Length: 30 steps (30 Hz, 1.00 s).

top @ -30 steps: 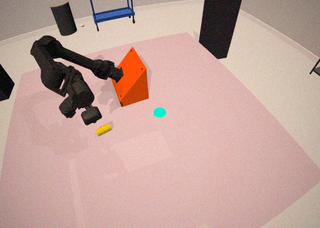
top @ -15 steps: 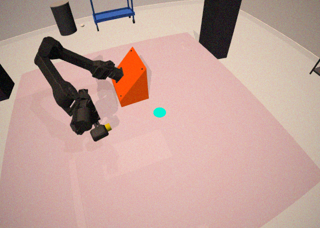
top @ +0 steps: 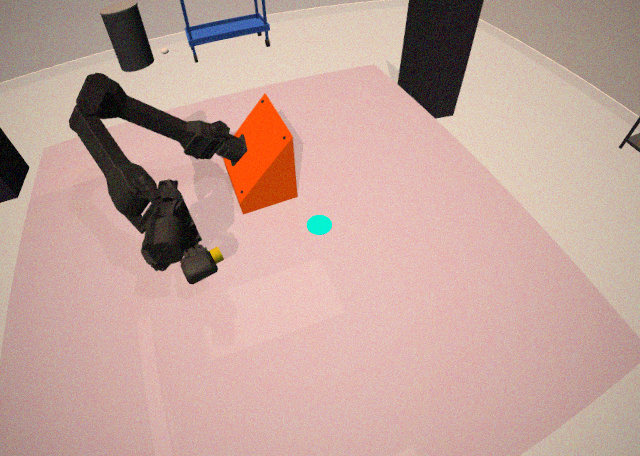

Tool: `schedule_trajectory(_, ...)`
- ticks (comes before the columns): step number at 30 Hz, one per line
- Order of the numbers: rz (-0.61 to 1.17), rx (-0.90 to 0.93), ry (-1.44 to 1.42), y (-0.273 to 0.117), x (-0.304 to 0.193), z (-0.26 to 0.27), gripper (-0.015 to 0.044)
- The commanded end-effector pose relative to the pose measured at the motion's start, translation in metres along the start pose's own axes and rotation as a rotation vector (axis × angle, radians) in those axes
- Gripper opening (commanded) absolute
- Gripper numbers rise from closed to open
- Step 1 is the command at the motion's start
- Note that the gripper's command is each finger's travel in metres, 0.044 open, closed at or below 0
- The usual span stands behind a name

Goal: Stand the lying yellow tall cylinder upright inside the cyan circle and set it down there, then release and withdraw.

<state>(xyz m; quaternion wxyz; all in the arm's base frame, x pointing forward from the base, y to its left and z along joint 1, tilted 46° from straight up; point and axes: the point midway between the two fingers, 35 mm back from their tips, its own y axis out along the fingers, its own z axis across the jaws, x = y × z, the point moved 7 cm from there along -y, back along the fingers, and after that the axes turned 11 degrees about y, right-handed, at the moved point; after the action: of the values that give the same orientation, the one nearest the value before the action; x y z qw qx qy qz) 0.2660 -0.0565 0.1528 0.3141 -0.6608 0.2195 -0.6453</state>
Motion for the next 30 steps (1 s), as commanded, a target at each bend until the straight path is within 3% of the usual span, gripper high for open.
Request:
schedule_trajectory(1, 0.002, -0.004, -0.006, -0.002, -0.001, 0.000, 0.0105)
schedule_trajectory(30, 0.014, -0.008, -0.012, -0.087, -0.003, 0.003, 0.0105)
